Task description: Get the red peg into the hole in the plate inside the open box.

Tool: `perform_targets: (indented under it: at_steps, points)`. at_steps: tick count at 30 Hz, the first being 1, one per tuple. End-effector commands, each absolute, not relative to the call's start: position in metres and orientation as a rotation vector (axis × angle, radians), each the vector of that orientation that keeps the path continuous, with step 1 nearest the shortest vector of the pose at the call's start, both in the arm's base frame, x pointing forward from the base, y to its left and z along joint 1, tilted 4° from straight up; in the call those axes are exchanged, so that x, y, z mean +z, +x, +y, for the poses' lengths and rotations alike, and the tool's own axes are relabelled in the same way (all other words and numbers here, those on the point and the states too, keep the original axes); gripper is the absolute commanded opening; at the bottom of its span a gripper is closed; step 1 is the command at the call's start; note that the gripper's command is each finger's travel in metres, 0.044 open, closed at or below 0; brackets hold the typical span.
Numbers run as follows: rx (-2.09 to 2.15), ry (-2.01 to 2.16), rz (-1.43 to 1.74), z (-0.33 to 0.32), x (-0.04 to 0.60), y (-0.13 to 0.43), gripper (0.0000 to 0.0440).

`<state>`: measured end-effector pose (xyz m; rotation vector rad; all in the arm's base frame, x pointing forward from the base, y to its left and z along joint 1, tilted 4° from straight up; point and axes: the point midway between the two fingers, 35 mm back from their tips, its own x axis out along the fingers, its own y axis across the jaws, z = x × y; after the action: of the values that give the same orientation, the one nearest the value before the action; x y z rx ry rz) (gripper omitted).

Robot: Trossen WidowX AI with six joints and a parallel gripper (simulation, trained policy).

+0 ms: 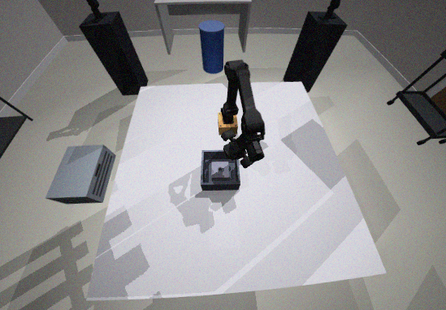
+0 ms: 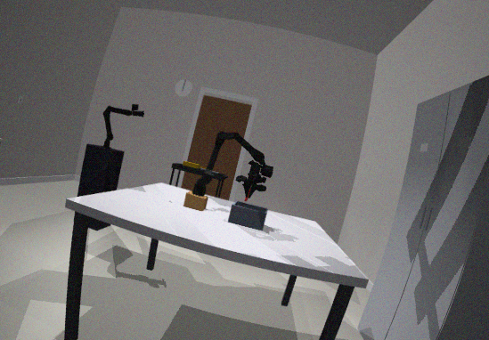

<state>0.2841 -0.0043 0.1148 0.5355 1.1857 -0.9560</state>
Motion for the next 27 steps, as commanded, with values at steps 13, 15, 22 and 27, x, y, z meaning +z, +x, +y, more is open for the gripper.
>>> perform_targets:
  at_steps: [13, 15, 22, 27]
  points:
    - [-0.897, 0.552, 1.234, -0.054, 0.089, 0.321, 0.0]
    - [-0.88, 0.55, 1.244, -0.057, 0.084, 0.324, 0.0]
    - [-0.819, 0.533, 1.313, -0.064, 0.06, 0.328, 0.006]
    - [-0.789, 0.53, 1.349, -0.07, 0.05, 0.332, 0.0155]
